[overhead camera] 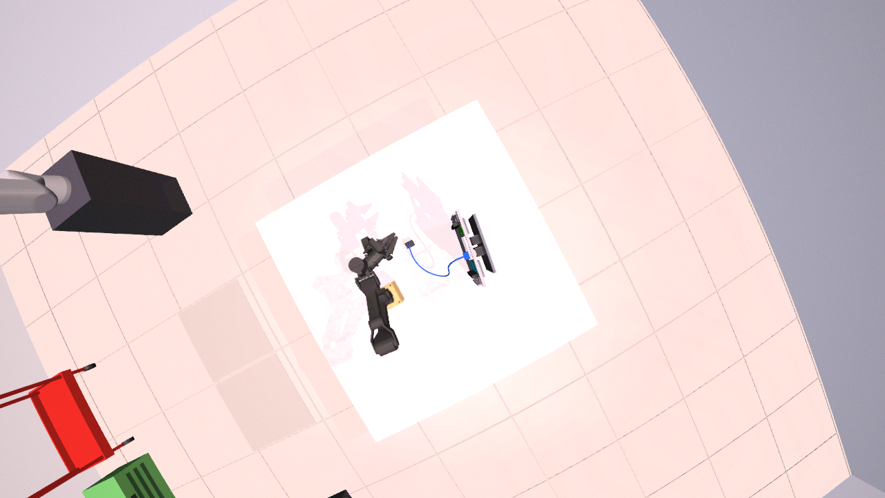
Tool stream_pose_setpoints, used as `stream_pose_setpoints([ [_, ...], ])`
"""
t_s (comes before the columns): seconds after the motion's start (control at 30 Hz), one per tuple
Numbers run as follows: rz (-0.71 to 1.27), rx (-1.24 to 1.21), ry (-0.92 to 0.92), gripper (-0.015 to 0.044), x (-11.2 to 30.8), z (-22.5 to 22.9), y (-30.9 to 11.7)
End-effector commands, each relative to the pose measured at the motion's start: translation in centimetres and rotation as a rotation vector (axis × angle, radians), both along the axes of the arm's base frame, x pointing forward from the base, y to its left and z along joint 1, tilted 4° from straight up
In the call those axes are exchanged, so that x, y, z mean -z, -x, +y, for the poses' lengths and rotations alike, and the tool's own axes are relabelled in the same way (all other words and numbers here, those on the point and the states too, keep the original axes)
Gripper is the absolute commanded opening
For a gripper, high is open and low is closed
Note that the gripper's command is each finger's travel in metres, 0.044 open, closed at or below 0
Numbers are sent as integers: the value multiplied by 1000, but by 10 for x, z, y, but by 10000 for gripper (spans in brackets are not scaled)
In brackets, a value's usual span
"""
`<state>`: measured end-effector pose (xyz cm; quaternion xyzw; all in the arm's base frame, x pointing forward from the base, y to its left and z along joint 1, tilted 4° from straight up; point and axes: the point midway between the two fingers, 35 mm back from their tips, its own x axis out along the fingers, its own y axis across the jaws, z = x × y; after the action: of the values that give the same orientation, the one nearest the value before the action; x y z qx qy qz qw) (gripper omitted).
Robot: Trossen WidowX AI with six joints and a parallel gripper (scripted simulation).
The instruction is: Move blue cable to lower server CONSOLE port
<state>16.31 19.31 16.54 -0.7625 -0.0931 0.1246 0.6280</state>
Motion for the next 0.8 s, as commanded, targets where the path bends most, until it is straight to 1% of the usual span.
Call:
stream_pose_setpoints([
  [0.0, 172, 79, -598, 239, -19, -18, -39],
  [0.23, 334, 154, -1326, 239, -41, -55, -76],
  [0.77, 467, 149, -2245, 239, -74, -119, -102],
])
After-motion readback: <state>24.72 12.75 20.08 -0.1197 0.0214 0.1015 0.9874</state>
